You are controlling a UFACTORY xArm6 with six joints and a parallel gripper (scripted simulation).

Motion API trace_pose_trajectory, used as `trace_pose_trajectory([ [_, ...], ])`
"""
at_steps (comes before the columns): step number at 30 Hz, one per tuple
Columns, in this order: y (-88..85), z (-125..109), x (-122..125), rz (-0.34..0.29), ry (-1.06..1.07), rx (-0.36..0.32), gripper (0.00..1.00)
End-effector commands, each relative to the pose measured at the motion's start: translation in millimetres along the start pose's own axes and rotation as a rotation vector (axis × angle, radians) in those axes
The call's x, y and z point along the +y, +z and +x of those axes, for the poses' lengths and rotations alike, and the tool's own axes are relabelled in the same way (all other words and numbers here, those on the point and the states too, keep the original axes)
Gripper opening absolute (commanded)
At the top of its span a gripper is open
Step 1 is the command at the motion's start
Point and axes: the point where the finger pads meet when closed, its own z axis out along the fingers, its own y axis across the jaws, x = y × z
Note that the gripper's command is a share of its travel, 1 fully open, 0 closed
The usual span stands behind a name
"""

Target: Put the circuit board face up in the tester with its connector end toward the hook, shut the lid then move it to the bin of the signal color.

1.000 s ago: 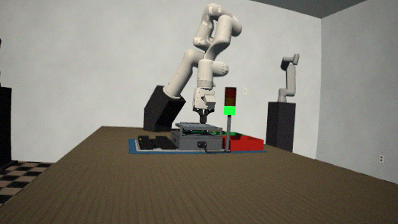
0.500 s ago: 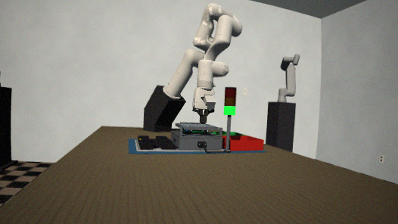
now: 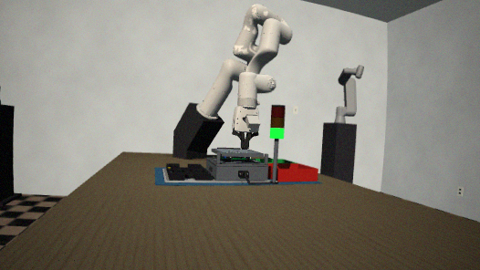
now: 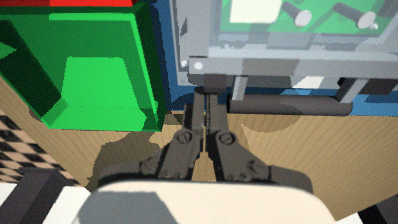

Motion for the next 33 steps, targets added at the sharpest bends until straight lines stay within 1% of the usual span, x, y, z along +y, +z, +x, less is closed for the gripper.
trace_pose_trajectory([
  [1,0.4,1.3,-0.4,0.000,0.000,0.003,0.00],
  [9,0.3,1.3,-0.4,0.000,0.000,0.003,0.00],
  [15,-4.0,1.3,-0.4,0.000,0.000,0.003,0.00],
  [19,-14.9,1.3,-0.4,0.001,0.000,0.003,0.00],
  [29,-52.0,1.2,-0.4,0.001,0.000,0.003,0.00],
  [33,-56.8,1.2,-0.4,0.001,0.000,0.003,0.00],
])
